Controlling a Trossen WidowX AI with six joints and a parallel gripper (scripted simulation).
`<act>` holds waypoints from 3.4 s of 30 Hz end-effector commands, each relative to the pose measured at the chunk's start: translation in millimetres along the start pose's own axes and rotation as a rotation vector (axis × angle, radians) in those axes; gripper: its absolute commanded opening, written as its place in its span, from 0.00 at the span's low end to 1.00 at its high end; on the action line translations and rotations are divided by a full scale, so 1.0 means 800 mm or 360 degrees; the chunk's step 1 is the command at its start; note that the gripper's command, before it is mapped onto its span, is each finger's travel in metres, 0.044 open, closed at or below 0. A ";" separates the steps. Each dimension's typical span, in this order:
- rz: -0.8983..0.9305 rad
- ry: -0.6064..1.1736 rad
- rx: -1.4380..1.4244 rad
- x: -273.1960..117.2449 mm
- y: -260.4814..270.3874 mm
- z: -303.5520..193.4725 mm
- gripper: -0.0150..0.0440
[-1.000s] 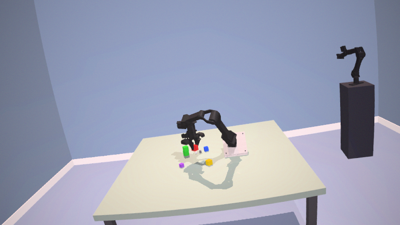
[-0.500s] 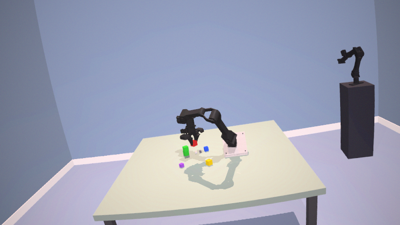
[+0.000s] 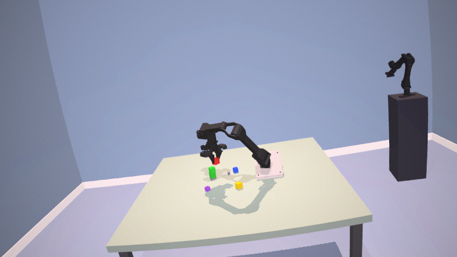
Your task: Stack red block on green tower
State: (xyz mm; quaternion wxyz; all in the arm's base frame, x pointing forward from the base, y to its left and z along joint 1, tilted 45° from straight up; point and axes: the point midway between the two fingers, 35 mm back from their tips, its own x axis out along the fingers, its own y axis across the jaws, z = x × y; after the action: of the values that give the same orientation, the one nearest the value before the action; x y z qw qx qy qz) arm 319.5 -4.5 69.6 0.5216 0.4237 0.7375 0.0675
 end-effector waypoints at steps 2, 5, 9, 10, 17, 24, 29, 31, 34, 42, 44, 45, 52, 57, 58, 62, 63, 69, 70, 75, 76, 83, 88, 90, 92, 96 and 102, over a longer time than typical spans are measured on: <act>-0.0006 -0.0002 -0.0004 -0.001 -0.007 0.029 0.25; -0.0006 -0.0003 -0.0004 -0.001 -0.011 0.046 0.25; -0.0007 -0.0005 -0.0004 0.000 -0.019 0.067 0.25; -0.0007 -0.0005 -0.0004 0.000 -0.021 0.072 0.25; -0.0008 -0.0007 -0.0003 0.004 -0.037 0.107 0.25; -0.0007 -0.0008 -0.0003 0.013 -0.040 0.114 0.25; -0.0007 -0.0007 -0.0004 0.028 -0.040 0.113 0.25; -0.0007 -0.0007 -0.0004 0.030 -0.040 0.113 0.25; -0.0006 -0.0007 -0.0004 0.040 -0.040 0.114 0.25; -0.0005 -0.0007 -0.0004 0.065 -0.040 0.114 0.25; -0.0005 -0.0007 -0.0004 0.065 -0.040 0.114 0.25; -0.0005 -0.0007 -0.0004 0.065 -0.040 0.114 0.25; -0.0005 -0.0007 -0.0004 0.066 -0.040 0.114 0.25; -0.0005 -0.0007 -0.0004 0.066 -0.040 0.114 0.25; -0.0005 -0.0007 -0.0004 0.066 -0.040 0.114 0.25; -0.0005 -0.0007 -0.0004 0.066 -0.040 0.114 0.25; -0.0005 -0.0007 -0.0004 0.066 -0.040 0.114 0.25; -0.0005 -0.0007 -0.0004 0.066 -0.040 0.114 0.25; -0.0005 -0.0007 -0.0004 0.065 -0.040 0.114 0.25; -0.0010 -0.0007 -0.0008 0.065 -0.040 0.114 0.39; -0.0010 -0.0007 -0.0008 0.065 -0.040 0.114 0.43; -0.0010 -0.0007 -0.0008 0.065 -0.040 0.114 0.74; -0.0010 -0.0007 -0.0008 0.065 -0.040 0.114 0.97; -0.0010 -0.0007 -0.0008 0.065 -0.040 0.114 1.00; -0.0010 -0.0007 -0.0008 0.065 -0.040 0.114 1.00; -0.0010 -0.0007 -0.0008 0.065 -0.040 0.114 1.00; -0.0010 -0.0007 -0.0008 0.065 -0.040 0.114 1.00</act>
State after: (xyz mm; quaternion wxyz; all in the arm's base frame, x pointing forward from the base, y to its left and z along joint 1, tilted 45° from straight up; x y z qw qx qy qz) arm 371.9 -19.8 -25.5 0.5246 0.4201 0.7375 0.0669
